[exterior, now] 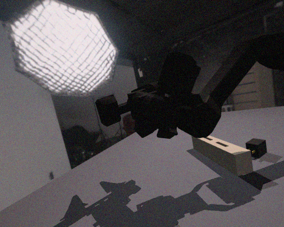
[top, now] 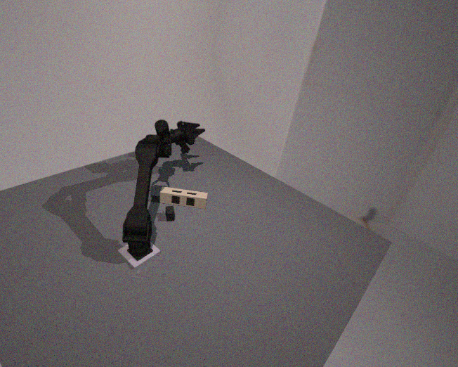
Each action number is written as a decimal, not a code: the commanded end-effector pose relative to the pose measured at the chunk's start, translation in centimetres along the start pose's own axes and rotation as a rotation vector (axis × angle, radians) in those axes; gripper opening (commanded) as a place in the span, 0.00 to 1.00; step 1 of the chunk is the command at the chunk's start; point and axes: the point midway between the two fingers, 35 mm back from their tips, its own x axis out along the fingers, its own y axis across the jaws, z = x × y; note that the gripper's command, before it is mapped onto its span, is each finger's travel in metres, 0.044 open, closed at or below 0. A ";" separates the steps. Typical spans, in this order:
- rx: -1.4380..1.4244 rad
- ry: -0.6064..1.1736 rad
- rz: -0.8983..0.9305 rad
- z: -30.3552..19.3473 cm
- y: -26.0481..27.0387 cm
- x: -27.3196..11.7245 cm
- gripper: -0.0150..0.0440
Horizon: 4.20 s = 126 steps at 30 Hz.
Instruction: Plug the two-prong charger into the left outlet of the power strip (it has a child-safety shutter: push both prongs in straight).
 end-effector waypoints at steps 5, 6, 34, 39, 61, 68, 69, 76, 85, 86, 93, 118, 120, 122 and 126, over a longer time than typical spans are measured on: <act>-0.138 -0.005 -0.030 -0.1 -0.1 0.4 1.00; -0.177 -0.006 -0.039 -0.1 -0.1 0.6 1.00; -1.136 0.017 -0.279 -1.0 1.7 3.5 1.00; -1.287 0.027 -0.336 -0.5 1.9 3.4 1.00; -2.028 0.152 -0.708 3.5 4.5 1.7 1.00; -2.237 0.222 -0.858 5.1 6.0 0.7 1.00; -2.265 0.234 -0.881 5.4 6.3 0.5 1.00; -2.444 0.332 -1.053 7.0 8.0 -0.9 1.00; -2.628 0.503 -1.298 8.9 10.7 -3.1 1.00; -2.645 0.525 -1.327 9.1 11.0 -3.3 1.00; -2.735 0.701 -1.533 10.4 13.4 -5.4 1.00; -2.574 1.617 -2.244 13.0 22.7 -14.4 1.00; -2.522 1.706 -2.289 13.1 23.5 -15.2 1.00; -2.461 1.795 -2.334 13.1 24.3 -16.0 1.00; -2.322 1.973 -2.411 13.1 25.8 -17.6 1.00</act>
